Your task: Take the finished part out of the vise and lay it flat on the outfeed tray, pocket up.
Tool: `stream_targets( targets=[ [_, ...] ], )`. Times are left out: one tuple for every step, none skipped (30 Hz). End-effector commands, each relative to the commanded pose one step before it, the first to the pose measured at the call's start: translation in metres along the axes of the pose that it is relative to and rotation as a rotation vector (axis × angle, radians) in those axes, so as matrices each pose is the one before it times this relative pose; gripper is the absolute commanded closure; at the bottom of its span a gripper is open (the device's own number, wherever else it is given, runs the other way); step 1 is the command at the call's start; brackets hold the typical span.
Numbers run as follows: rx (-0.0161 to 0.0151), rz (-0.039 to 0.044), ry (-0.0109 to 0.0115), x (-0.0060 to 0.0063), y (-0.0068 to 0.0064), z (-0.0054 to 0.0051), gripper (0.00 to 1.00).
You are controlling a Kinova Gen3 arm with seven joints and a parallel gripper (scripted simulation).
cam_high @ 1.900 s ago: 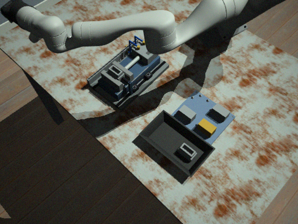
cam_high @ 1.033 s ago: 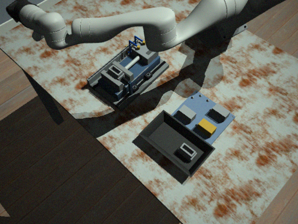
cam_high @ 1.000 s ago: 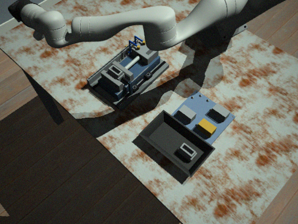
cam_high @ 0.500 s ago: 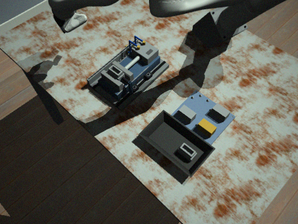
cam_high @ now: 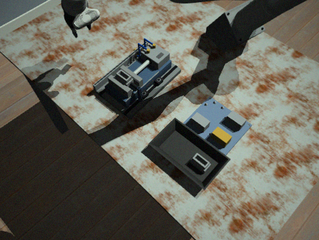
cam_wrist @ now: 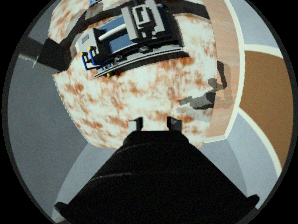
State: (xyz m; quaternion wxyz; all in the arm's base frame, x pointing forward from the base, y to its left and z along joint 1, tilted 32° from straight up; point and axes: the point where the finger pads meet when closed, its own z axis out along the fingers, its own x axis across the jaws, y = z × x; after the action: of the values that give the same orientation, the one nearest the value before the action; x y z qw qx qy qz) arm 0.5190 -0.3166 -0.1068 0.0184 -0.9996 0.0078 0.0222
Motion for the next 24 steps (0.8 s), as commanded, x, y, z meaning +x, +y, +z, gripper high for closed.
stream_targets(
  targets=[
    [0.00476, 0.00816, 0.00927, -0.00084, 0.00144, -0.00748, 0.00],
    [0.00000, 0.00000, 0.00000, 0.00000, 0.00000, 0.00000, 0.00],
    [0.00000, 0.00000, 0.00000, 0.00000, 0.00000, 0.00000, 0.00],
    [0.00000, 0.00000, 0.00000, 0.00000, 0.00000, 0.00000, 0.00],
    [0.00000, 0.00000, 0.00000, 0.00000, 0.00000, 0.00000, 0.00],
    [0.00000, 0.00000, 0.00000, 0.00000, 0.00000, 0.00000, 0.00],
    [0.06071, -0.01100, 0.01028, -0.00388, -0.02033, -0.00838, 0.00],
    [0.00000, 0.00000, 0.00000, 0.00000, 0.00000, 0.00000, 0.00],
    [0.00000, 0.00000, 0.00000, 0.00000, 0.00000, 0.00000, 0.00],
    [0.00000, 0.00000, 0.00000, 0.00000, 0.00000, 0.00000, 0.00],
    [0.00000, 0.00000, 0.00000, 0.00000, 0.00000, 0.00000, 0.00],
    [0.00000, 0.00000, 0.00000, 0.00000, 0.00000, 0.00000, 0.00],
    [0.00000, 0.00000, 0.00000, 0.00000, 0.00000, 0.00000, 0.00],
    [0.00000, 0.00000, 0.00000, 0.00000, 0.00000, 0.00000, 0.00],
    [0.00000, 0.00000, 0.00000, 0.00000, 0.00000, 0.00000, 0.00],
    [0.05789, -0.01337, 0.01167, -0.00300, -0.02055, -0.00826, 0.00],
    [0.00000, 0.00000, 0.00000, 0.00000, 0.00000, 0.00000, 0.00],
    [0.00000, 0.00000, 0.00000, 0.00000, 0.00000, 0.00000, 0.00],
    [0.00000, 0.00000, 0.00000, 0.00000, 0.00000, 0.00000, 0.00],
    [0.00000, 0.00000, 0.00000, 0.00000, 0.00000, 0.00000, 0.00],
    [0.00000, 0.00000, 0.00000, 0.00000, 0.00000, 0.00000, 0.00],
    [0.00000, 0.00000, 0.00000, 0.00000, 0.00000, 0.00000, 0.00],
    [0.00000, 0.00000, 0.00000, 0.00000, 0.00000, 0.00000, 0.00],
    [0.00000, 0.00000, 0.00000, 0.00000, 0.00000, 0.00000, 0.00]
  ],
)
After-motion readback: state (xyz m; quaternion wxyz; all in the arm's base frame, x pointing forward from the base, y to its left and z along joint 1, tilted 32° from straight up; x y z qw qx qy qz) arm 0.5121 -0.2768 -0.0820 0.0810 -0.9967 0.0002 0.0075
